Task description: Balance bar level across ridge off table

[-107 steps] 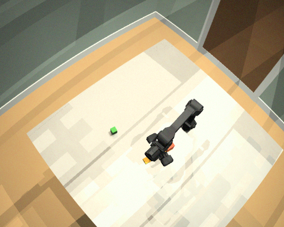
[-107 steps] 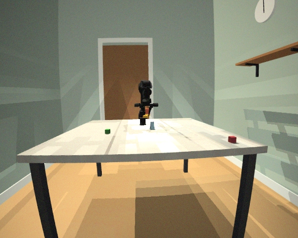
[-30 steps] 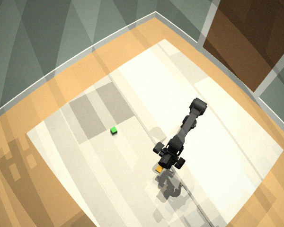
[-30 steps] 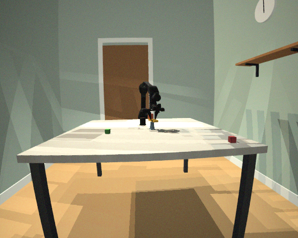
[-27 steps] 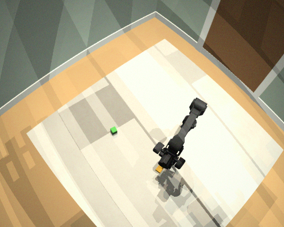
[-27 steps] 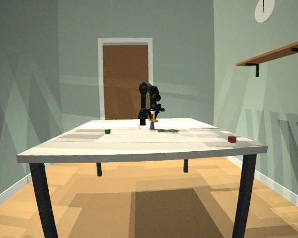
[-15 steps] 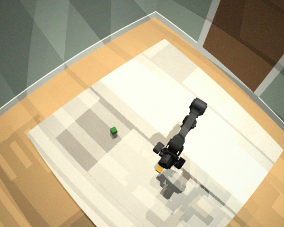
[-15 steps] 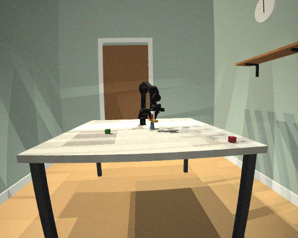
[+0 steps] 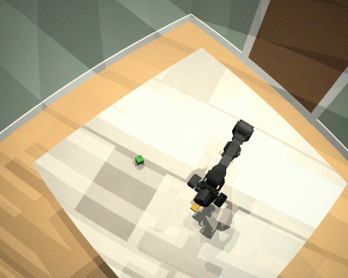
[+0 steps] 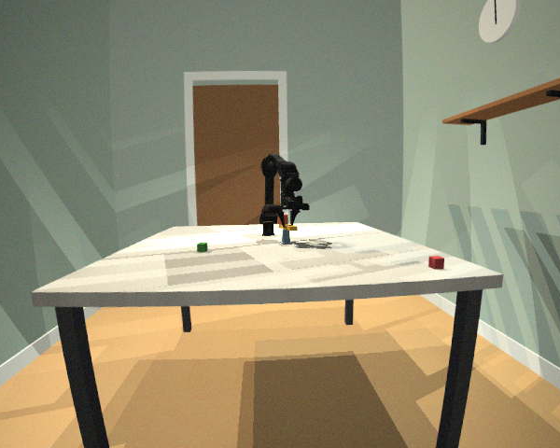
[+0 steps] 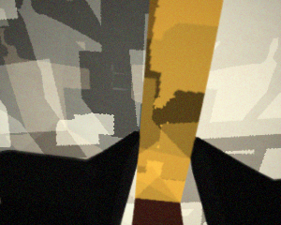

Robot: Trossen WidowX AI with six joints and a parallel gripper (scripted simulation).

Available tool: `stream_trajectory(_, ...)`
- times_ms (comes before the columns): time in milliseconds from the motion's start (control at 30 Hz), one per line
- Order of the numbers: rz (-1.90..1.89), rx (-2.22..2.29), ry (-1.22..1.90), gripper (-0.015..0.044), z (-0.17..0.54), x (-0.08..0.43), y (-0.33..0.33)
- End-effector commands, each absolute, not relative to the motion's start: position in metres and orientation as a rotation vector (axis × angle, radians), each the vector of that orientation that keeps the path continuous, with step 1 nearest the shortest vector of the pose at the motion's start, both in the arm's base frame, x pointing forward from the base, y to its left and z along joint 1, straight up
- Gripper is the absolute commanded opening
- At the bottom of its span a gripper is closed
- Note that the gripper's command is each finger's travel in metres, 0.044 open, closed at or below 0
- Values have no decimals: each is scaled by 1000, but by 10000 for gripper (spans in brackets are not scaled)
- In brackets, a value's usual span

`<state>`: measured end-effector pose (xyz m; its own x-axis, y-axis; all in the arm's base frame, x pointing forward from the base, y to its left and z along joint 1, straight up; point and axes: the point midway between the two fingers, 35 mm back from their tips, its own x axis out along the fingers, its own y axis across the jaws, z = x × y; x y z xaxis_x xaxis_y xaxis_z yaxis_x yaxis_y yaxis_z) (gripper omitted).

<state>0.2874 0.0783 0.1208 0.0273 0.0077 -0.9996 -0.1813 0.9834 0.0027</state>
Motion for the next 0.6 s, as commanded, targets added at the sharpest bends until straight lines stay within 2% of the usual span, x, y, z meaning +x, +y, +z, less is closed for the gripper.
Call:
stream_trajectory(0,144,-136,1540,0,120,288,78)
stream_trajectory(567,144,-136,1540,0,118,287,78)
